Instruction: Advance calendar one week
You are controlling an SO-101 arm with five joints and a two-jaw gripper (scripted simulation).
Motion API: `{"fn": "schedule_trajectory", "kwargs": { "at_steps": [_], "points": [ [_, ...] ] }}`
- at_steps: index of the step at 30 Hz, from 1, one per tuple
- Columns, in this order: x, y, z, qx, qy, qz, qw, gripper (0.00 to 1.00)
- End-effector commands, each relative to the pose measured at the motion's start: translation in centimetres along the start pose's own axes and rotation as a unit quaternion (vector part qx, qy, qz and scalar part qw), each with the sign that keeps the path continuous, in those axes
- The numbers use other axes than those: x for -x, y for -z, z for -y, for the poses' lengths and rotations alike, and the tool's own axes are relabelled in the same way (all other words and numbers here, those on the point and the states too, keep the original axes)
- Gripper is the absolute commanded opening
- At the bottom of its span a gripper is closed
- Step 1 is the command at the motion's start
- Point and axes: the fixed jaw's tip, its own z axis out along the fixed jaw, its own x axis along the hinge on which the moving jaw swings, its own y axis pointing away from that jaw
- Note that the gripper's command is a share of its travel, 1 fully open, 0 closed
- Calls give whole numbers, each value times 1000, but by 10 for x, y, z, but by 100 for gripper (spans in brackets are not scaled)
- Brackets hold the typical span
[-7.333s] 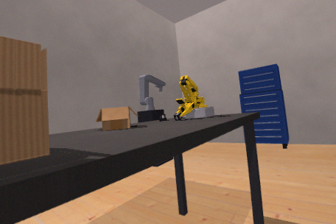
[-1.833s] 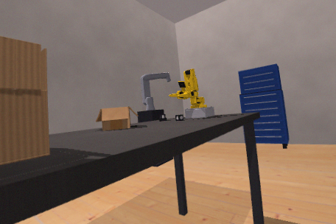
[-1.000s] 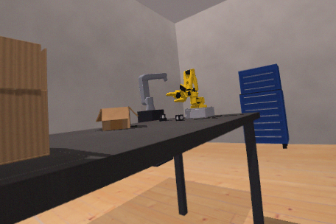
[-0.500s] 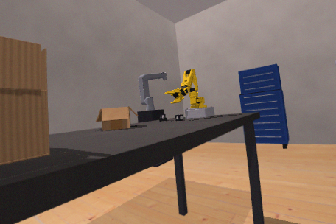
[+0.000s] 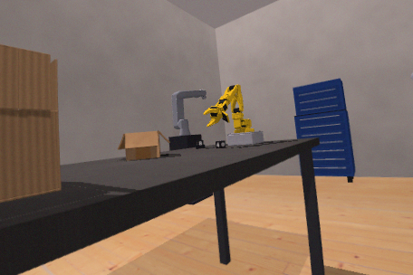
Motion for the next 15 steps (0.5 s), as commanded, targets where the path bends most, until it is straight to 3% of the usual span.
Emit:
{"fn": "schedule_trajectory", "kwargs": {
  "at_steps": [1,13,15],
  "points": [
    [-6,3,6,29,70,4,997,35],
    [-16,18,12,97,282,42,954,35],
    [-16,18,12,97,282,42,954,35]
  ]
}}
